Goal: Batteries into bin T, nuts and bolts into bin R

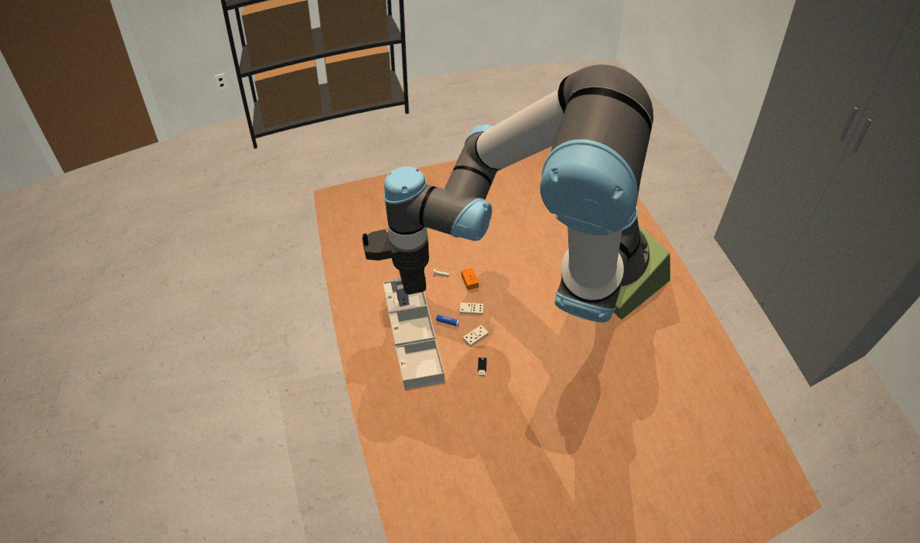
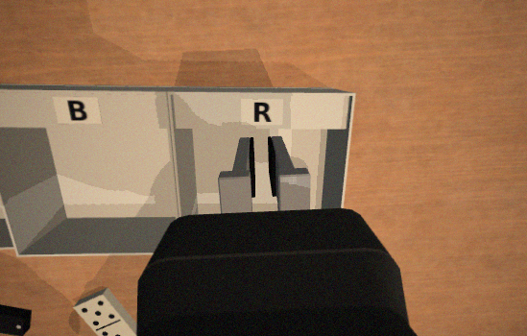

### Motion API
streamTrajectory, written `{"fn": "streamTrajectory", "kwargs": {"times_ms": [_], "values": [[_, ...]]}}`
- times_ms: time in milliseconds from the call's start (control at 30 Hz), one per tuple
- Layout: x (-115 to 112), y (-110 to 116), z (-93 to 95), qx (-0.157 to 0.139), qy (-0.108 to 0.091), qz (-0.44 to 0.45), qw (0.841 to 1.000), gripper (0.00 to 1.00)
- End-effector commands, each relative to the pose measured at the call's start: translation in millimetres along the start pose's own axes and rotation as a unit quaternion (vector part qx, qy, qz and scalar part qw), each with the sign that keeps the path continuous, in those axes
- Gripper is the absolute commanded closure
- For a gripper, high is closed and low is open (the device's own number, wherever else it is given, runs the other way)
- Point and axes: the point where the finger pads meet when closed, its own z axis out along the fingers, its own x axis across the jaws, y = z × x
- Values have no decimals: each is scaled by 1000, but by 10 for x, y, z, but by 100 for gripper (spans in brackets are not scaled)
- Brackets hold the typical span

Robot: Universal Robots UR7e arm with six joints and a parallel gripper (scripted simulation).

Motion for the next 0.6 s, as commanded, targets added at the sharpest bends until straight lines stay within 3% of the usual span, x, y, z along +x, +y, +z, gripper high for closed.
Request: {"fn": "streamTrajectory", "kwargs": {"times_ms": [0,567], "values": [[3,-8,-35,1,1,-1,1000,69],[10,-18,-243,2,2,-1,1000,69]]}}
